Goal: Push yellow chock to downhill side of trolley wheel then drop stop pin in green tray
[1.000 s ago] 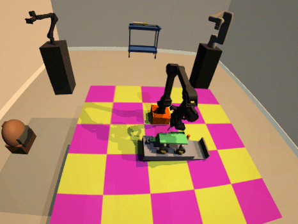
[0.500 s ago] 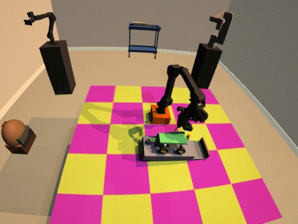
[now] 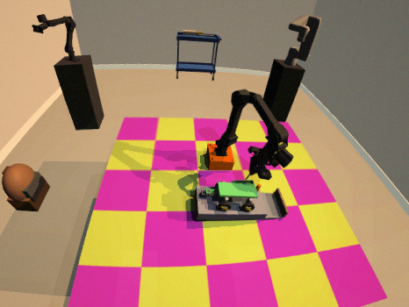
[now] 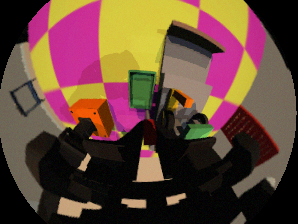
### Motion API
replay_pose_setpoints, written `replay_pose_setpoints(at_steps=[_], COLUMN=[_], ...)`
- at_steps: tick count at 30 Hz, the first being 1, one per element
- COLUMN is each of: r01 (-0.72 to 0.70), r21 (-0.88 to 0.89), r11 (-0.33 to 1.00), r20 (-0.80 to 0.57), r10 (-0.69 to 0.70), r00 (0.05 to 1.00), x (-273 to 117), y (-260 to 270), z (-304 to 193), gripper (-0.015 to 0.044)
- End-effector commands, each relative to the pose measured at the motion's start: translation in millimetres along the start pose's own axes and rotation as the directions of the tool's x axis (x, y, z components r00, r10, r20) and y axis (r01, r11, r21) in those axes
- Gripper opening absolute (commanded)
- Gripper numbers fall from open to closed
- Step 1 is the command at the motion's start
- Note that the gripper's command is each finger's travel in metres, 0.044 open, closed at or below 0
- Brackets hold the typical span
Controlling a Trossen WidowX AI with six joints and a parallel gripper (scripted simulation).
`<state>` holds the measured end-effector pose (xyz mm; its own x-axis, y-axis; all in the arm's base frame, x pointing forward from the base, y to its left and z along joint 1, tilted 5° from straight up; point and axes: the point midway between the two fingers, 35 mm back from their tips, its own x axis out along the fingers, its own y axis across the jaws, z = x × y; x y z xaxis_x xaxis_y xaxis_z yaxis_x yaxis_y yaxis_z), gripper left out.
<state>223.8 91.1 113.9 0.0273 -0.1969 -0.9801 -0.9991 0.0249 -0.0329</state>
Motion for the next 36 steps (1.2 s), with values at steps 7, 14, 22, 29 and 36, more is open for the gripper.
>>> replay_pose_setpoints(at_steps=[7, 14, 22, 29, 36], r01=[0.035, 0.068, 0.114, 0.159, 0.209], r21=[-0.266, -0.461, -0.657, -0.795, -0.893], r11=[0.963, 0.885, 0.745, 0.586, 0.399], r20=[0.057, 0.099, 0.145, 0.183, 0.222], r10=[-0.02, -0.025, -0.023, -0.019, -0.016], r00=[0.998, 0.995, 0.989, 0.983, 0.975], x=[-0.8, -0.4, 0.1, 0.4, 0.6], y=[-0.3, 0.0, 0.0, -0.1, -0.3], z=[-0.8, -2.4, -4.0, -5.4, -6.8], gripper=[0.0, 0.0, 0.0, 0.0, 0.0])
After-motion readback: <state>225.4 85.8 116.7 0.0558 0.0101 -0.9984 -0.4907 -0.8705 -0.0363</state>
